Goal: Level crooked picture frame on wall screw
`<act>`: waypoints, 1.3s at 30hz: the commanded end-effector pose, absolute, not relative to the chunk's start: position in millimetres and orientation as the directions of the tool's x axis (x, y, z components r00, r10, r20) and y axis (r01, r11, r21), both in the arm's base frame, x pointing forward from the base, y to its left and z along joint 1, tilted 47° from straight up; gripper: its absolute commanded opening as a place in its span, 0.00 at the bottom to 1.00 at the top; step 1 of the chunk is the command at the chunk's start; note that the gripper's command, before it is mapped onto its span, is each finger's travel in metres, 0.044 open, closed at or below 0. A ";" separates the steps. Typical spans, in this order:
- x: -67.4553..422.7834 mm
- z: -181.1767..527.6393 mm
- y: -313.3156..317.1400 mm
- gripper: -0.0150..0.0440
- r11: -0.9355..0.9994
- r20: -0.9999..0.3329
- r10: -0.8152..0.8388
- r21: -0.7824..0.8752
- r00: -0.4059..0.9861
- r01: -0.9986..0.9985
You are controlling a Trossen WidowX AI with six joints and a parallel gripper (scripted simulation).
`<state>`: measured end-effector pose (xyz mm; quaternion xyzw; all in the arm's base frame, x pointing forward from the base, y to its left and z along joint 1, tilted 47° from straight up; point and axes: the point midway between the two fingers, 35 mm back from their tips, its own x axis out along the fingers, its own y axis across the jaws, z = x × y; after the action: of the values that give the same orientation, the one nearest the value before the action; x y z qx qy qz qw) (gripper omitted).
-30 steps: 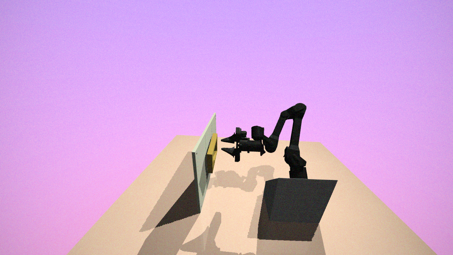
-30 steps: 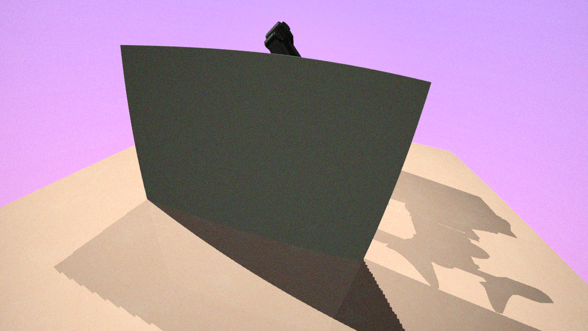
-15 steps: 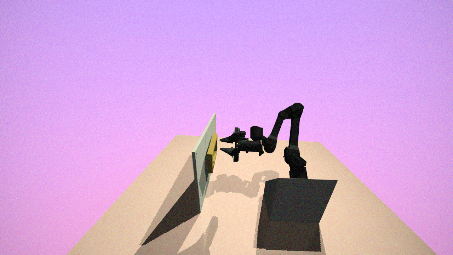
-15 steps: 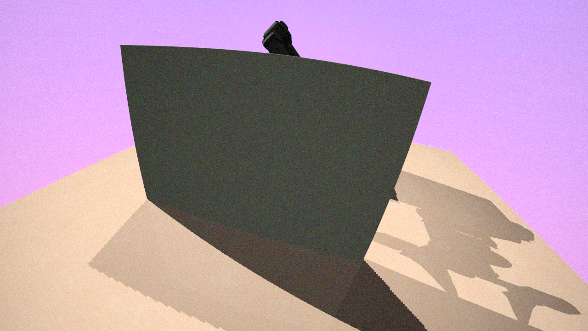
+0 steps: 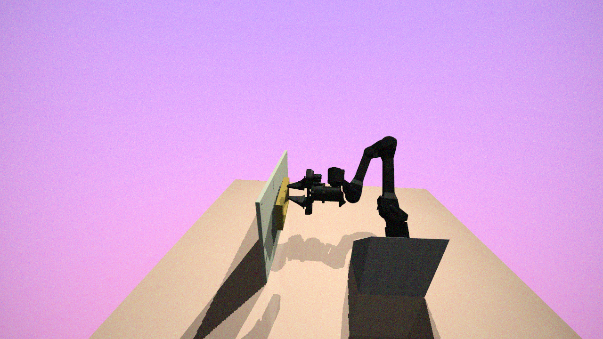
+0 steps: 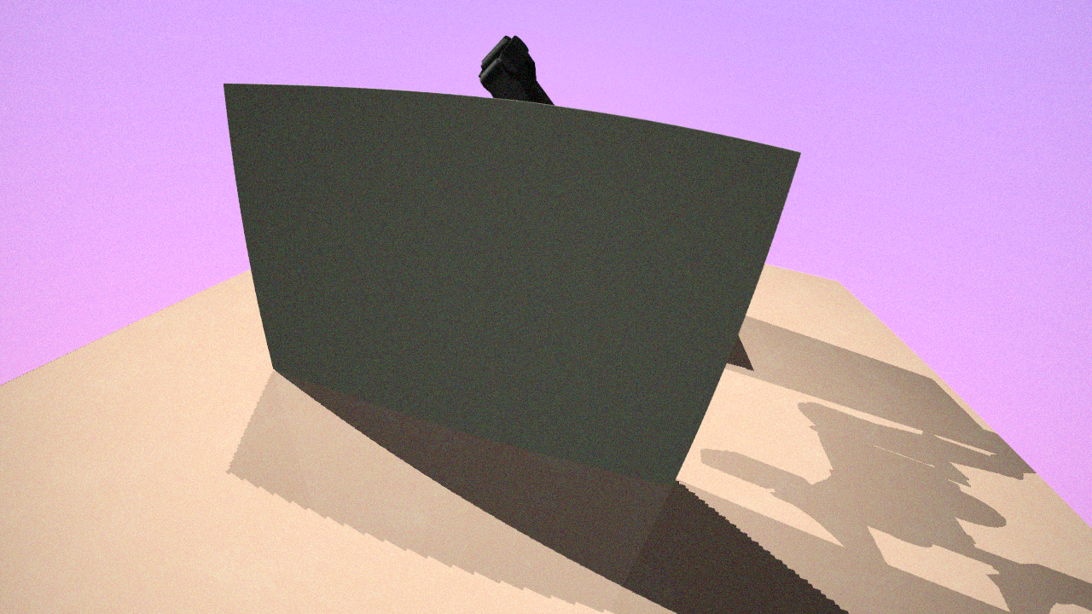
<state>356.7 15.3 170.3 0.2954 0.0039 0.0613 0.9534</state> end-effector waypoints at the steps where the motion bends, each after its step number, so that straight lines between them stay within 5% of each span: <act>1: 363.1 172.0 16.5 0.69 0.816 0.035 0.119 0.565 0.992 -0.118; 39: 373.6 171.7 18.0 0.69 0.816 0.035 0.119 0.565 0.992 -0.118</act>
<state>373.4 18.1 170.9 0.2955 0.0028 0.0626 0.9533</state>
